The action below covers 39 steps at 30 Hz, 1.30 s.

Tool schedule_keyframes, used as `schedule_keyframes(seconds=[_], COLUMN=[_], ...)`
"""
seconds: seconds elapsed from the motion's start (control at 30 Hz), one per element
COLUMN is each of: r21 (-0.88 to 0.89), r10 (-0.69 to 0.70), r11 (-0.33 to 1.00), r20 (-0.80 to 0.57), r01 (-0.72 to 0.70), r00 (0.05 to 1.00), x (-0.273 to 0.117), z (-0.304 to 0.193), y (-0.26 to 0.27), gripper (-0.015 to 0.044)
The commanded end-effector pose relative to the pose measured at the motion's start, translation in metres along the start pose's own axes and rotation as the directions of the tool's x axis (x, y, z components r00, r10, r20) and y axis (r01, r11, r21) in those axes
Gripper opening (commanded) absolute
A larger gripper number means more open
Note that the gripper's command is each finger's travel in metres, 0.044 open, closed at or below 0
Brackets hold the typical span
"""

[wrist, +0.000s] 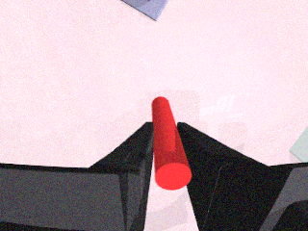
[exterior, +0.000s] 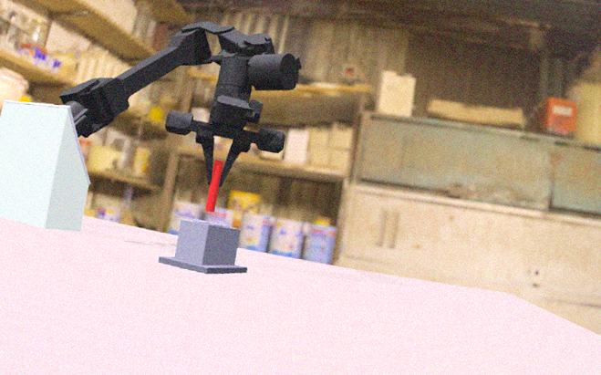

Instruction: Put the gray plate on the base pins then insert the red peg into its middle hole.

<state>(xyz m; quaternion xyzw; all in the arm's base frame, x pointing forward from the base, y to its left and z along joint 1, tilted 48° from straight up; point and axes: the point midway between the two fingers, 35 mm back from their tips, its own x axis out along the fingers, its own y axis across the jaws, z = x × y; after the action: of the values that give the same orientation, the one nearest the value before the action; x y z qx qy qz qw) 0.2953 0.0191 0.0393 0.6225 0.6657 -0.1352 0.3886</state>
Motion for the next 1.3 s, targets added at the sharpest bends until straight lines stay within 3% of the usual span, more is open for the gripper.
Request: schedule_keyframes(seconds=[0.0,1.27], r21=[0.0,-0.01], r10=[-0.001,0.005], r11=[1.0,1.0], r20=[0.004,-0.003], r01=[0.001,-0.005], r00=[1.0,1.0], x=[-0.001,0.002], z=[0.012,0.131], y=[0.002,0.005], gripper=[0.0,0.0])
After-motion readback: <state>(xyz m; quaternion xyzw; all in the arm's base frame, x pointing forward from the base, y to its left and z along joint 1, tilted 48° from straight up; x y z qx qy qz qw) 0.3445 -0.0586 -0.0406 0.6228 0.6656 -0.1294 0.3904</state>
